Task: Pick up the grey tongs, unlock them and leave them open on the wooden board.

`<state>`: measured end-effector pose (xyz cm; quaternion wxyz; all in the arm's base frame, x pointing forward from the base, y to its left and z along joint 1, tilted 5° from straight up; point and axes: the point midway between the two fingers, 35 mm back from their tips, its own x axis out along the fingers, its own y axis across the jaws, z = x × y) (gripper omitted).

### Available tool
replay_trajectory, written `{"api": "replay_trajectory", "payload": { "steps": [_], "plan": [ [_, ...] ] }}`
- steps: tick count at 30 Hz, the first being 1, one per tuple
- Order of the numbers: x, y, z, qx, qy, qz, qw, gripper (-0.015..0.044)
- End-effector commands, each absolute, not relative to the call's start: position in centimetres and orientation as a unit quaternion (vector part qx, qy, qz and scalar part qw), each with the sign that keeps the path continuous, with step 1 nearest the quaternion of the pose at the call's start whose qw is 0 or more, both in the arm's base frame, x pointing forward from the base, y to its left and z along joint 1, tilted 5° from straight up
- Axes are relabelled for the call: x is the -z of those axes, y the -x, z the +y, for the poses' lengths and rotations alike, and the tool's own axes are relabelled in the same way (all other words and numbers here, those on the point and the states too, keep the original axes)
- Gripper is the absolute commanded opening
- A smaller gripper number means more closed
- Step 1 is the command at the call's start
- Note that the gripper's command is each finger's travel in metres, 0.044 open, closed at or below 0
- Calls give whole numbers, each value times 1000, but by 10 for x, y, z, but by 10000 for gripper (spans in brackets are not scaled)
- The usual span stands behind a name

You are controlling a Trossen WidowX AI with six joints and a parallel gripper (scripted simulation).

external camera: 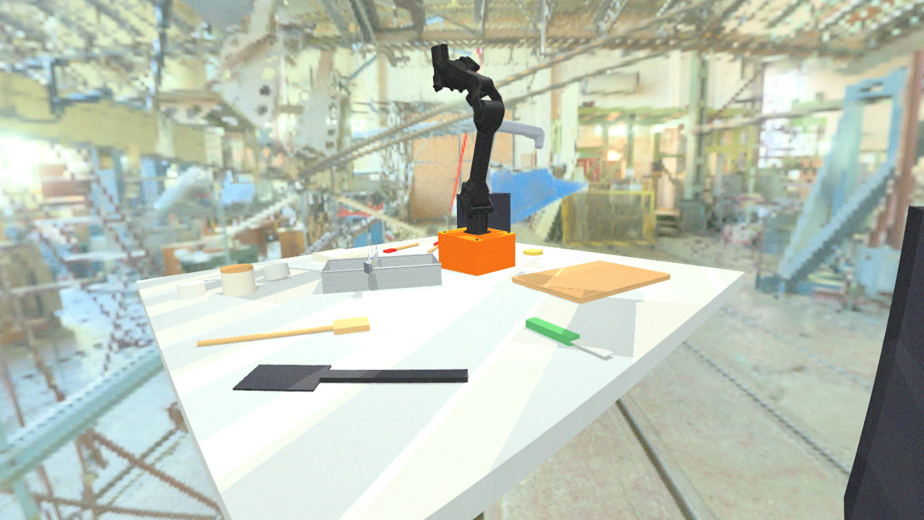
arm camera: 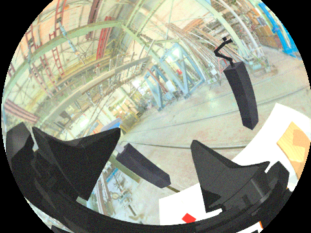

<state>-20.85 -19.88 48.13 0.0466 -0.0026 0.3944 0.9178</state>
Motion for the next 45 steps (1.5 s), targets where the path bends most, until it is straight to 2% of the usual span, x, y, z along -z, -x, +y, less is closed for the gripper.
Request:
{"api": "replay_trajectory", "payload": {
  "steps": [1, 2, 9, 13, 18, 22, 32, 38, 45],
  "plan": [
    [-480, 208, -201, -920, 5, 389, 43, 426],
    [-480, 208, -203, -923, 9, 382, 39, 440],
    [-450, 181, -261, -950, 77, 293, -73, 440],
    [-444, 173, -274, -953, 90, 274, -98, 440],
    [-424, 146, -307, -960, 118, 184, -176, 440],
    [-391, 102, -346, -949, 142, 47, -276, 440],
    [-310, -20, -390, -830, 135, -235, -486, 440],
    [-258, -97, -387, -702, 94, -386, -591, 440],
    [-199, -181, -355, -505, 12, -531, -680, 440]
  ]
}}
